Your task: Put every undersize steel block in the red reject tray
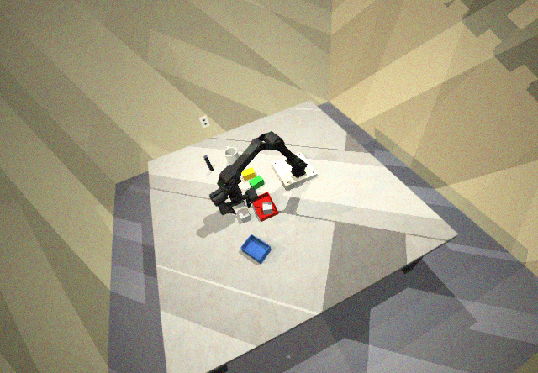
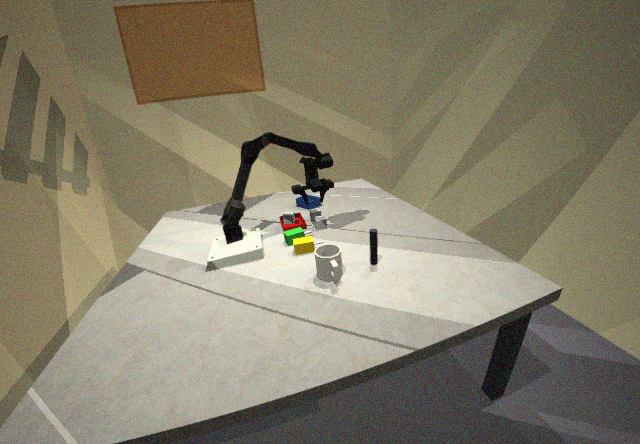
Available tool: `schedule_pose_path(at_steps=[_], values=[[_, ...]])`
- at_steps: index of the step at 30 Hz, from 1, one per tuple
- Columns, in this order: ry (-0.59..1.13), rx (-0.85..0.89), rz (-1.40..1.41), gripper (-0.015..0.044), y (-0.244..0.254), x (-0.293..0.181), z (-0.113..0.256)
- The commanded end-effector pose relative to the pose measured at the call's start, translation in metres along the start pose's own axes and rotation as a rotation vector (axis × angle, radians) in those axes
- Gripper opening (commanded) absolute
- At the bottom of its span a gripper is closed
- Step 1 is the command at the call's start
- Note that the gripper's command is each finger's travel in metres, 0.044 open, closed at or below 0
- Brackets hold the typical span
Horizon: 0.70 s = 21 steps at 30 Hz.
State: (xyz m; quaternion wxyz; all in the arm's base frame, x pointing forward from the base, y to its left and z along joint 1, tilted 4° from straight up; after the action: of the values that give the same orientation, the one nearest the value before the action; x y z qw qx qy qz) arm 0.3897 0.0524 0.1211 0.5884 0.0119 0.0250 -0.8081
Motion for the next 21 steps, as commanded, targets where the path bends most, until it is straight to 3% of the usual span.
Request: schedule_pose_path(at_steps=[1,21], values=[[-0.005,0.000,-0.006,0.0325,0.000,0.000,-0.007],[-0.005,0.000,-0.006,0.0325,0.000,0.000,-0.040]])
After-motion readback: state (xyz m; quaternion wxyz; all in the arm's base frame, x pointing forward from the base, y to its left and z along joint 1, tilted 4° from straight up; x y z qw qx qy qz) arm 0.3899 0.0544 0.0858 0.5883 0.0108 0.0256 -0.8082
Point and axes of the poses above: the point midway between the two fingers, 35 mm back from their tips, its own z axis back along the fingers, its own y axis across the jaws, x = y × z, the point moved 5 cm from there along z, back along the fingers, and after that the axes turned 11 degrees about -z, right-handed, at the moved point
